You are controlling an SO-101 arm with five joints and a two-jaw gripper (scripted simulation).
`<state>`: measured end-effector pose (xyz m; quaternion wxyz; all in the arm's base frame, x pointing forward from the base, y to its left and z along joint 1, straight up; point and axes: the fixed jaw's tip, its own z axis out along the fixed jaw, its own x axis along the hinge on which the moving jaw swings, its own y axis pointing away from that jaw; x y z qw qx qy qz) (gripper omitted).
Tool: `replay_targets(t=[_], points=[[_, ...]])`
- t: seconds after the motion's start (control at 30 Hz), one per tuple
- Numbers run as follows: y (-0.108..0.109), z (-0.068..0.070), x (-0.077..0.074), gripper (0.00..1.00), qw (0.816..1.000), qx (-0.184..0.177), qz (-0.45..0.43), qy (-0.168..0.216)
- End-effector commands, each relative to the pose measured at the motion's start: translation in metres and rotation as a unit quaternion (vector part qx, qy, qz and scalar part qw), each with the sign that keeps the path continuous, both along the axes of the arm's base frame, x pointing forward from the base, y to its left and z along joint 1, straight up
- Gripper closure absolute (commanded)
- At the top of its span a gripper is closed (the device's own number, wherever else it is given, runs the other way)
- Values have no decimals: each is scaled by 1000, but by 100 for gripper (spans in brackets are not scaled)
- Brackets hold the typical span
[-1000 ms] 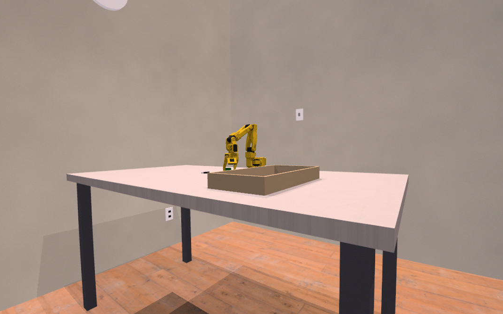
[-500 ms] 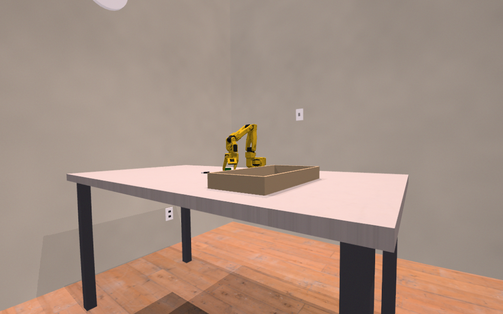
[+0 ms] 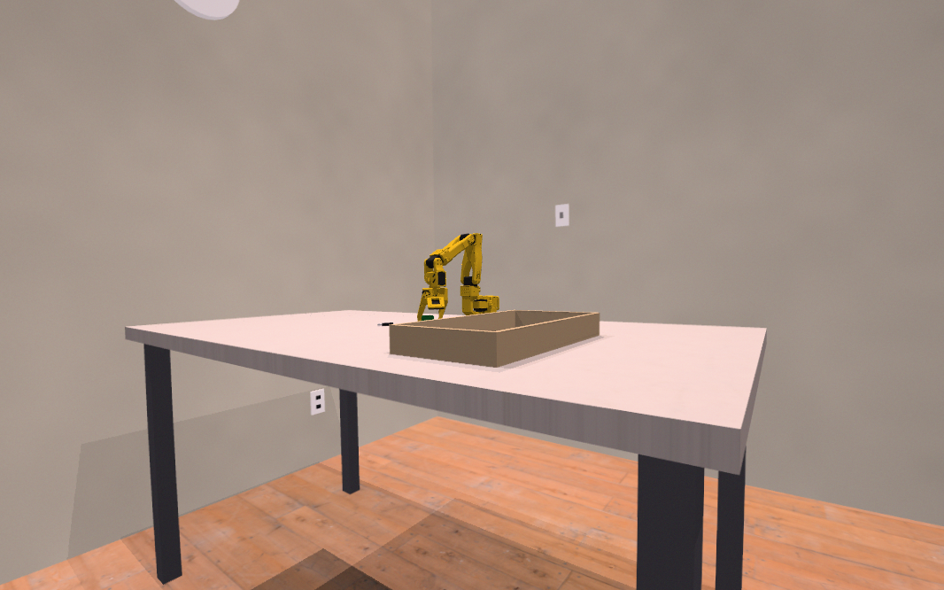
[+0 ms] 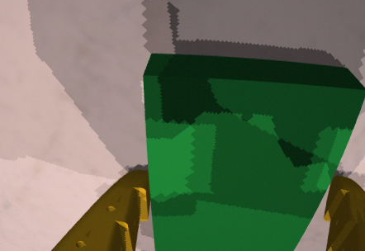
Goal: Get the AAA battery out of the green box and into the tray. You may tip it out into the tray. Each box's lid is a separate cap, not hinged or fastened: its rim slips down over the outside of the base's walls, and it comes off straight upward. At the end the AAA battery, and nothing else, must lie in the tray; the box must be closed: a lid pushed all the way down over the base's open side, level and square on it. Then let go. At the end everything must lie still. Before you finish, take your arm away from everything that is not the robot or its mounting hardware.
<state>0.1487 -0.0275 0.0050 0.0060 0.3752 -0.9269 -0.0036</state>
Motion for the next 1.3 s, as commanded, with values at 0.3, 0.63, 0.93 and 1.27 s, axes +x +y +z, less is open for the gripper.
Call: replay_targets(t=[0.3,0.63,0.93,1.27], points=[[1,10,3,71,1000,-1,0,-7],[0,27,5,71,1000,-1,0,-7],[1,49,4,71,1000,-1,0,-7],[1,60,2,71,1000,-1,0,-7]])
